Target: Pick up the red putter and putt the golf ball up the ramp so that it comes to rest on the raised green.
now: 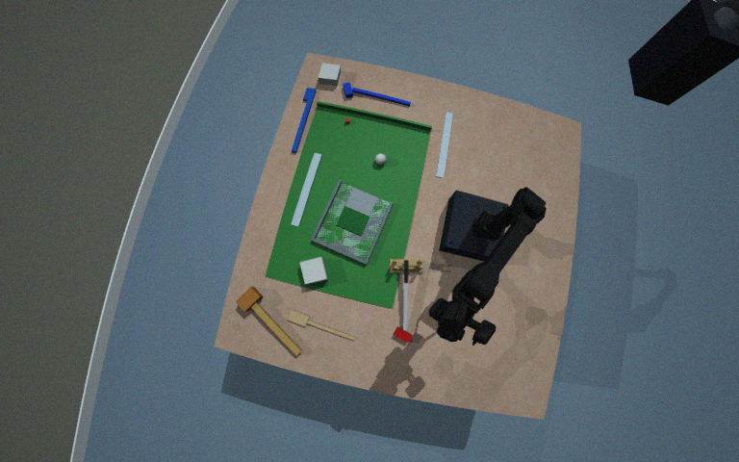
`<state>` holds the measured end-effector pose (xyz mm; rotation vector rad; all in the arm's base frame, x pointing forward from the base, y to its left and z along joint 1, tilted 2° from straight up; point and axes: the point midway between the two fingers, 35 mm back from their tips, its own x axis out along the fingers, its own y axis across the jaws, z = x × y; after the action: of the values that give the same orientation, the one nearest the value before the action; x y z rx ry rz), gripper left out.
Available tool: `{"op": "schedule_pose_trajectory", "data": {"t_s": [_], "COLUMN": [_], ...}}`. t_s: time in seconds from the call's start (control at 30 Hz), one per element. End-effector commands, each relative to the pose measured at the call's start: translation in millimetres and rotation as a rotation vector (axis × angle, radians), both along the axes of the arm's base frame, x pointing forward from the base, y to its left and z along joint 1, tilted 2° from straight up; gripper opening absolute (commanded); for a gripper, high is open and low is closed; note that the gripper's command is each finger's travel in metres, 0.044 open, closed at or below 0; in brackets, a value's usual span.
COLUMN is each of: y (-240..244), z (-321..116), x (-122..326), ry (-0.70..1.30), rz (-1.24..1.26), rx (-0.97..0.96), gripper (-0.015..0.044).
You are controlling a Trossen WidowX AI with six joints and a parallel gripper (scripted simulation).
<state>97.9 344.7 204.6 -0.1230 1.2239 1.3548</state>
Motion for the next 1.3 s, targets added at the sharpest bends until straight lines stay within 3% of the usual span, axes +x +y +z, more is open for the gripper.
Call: {"op": "schedule_pose_trajectory", "data": {"t_s": [0.0,0.23,0.47,0.73,1.27], "y": [-18,-68,-130,-124,-123], "z": [-54,-126,-183,-186,-231], "x": [50,109,142,149,147], "ry": [-0.212,-0.451,-0.555,-0.557,-0.556], "rz": [0.082,0.301,0.583,0.590,0.590], "rx": [-0.097,-0.279,-0.442,-0.445,-0.445], "gripper": [0.0440,0.0440,0.0440,0.0440,0.0440]}}
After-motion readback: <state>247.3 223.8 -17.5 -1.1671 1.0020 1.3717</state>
